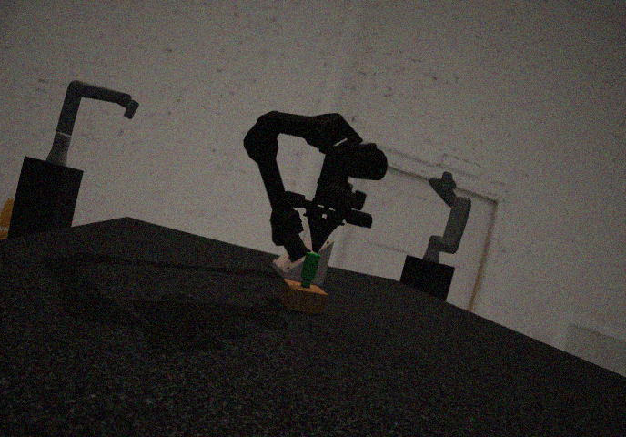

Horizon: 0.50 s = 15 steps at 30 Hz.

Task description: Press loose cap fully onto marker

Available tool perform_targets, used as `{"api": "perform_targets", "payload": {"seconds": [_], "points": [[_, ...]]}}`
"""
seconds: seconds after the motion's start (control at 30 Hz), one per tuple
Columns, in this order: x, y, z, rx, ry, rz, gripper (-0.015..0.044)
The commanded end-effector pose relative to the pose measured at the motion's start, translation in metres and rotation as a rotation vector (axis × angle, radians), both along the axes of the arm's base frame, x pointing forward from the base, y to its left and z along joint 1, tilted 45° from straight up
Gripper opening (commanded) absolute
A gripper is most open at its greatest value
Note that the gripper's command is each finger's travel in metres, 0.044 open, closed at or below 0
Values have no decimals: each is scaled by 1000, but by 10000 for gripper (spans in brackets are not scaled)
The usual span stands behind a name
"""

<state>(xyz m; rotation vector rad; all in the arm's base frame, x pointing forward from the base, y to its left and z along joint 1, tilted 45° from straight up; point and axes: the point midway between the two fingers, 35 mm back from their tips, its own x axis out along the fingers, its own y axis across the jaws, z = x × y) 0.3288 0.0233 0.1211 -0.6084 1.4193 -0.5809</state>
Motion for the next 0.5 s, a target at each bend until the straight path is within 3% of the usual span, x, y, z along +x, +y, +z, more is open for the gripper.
{"api": "perform_targets", "payload": {"seconds": [0.0,0.37,0.47], "points": [[-1,-6,-3,-3,3,1,0],[1,-5,-6,1,-3,3,0],[1,13,13,14,-22,33,0]]}}
